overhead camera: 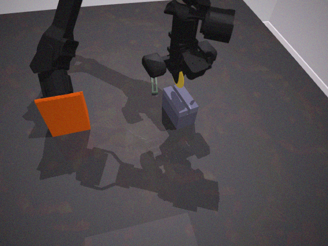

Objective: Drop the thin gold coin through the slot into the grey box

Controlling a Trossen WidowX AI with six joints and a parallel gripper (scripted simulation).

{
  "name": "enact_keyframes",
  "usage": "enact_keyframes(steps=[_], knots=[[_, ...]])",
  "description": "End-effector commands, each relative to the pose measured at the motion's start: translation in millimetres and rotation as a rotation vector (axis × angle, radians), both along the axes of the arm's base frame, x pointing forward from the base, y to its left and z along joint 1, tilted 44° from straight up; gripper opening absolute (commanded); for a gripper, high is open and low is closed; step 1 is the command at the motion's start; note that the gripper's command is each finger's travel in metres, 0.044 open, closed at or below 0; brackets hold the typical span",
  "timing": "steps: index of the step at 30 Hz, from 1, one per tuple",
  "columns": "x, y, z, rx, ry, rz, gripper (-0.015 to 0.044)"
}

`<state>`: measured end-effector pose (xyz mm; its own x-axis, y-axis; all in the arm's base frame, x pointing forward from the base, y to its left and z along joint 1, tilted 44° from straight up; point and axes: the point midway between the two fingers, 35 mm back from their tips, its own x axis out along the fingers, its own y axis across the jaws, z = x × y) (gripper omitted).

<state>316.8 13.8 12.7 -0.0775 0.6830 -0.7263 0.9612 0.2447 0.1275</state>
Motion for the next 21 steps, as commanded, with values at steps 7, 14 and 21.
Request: enact_keyframes(steps=[7, 14, 21], knots=[[7, -20, -19, -0.003, -0.005, 0.001, 0.0], [5, -16, -18, 0.002, 0.004, 0.001, 0.0], [5, -16, -18, 0.002, 0.004, 0.001, 0.0]])
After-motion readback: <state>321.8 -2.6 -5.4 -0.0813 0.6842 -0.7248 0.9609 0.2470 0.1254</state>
